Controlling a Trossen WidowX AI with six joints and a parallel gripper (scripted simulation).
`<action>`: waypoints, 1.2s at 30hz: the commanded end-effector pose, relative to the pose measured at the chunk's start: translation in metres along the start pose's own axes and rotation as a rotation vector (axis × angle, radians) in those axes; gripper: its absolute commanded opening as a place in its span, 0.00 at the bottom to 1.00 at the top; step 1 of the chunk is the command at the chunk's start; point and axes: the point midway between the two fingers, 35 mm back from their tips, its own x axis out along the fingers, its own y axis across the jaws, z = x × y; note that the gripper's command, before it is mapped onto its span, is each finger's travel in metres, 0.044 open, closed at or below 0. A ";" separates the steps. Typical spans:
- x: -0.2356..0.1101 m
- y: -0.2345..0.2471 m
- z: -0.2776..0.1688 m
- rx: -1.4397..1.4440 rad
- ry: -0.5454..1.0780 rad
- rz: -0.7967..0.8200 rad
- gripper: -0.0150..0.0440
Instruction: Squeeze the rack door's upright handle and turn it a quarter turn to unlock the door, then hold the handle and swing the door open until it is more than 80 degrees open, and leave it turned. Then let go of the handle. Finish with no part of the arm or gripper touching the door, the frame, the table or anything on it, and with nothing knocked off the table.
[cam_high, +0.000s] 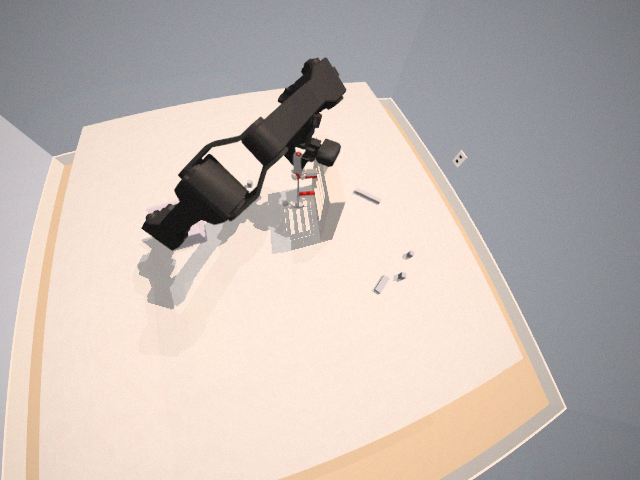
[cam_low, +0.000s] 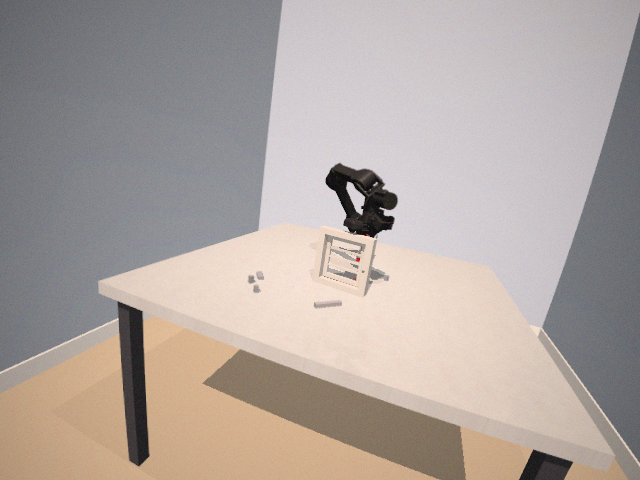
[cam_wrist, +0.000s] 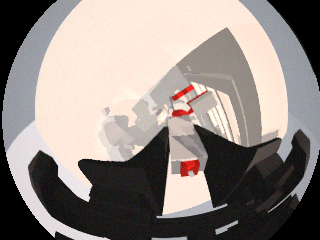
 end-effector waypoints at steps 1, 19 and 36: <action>0.002 0.000 -0.001 -0.219 0.007 0.000 0.27; 0.002 0.000 -0.001 -0.884 0.007 0.002 0.27; 0.002 0.000 -0.001 -0.884 0.007 0.002 0.67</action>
